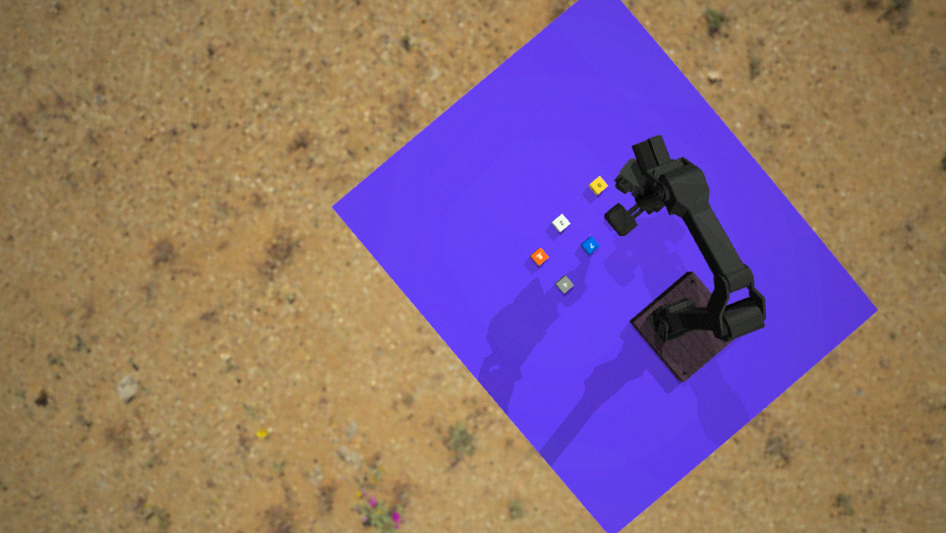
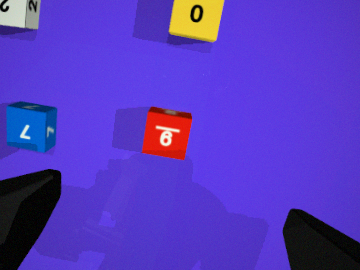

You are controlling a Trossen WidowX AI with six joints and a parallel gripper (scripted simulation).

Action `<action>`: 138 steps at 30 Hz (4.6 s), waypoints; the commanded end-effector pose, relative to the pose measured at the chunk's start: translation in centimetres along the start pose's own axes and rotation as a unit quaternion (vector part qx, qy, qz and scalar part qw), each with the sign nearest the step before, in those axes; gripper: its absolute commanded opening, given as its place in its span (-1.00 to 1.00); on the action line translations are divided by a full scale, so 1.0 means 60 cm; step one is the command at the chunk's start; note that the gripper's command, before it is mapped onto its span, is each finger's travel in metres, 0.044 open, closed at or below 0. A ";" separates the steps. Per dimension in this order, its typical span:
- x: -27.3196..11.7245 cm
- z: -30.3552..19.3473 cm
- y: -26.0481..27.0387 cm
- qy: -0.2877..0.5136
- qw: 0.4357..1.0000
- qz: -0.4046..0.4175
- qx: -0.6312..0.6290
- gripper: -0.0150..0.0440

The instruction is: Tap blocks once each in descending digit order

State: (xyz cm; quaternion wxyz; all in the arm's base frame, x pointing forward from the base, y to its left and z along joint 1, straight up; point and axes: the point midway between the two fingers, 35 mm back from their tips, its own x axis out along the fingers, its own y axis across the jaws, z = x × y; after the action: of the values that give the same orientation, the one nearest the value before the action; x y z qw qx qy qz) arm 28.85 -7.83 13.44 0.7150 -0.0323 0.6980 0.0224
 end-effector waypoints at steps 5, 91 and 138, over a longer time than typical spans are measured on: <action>0.000 -0.001 0.001 0.000 1.000 0.003 0.003 0.86; -0.008 0.080 0.392 -0.002 1.000 0.013 0.003 0.86; -0.002 0.129 0.025 -0.003 1.000 0.004 0.003 0.86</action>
State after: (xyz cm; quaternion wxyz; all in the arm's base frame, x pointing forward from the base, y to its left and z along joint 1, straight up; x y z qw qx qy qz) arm 36.20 -1.13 13.67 0.7175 -0.0296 0.6953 0.0282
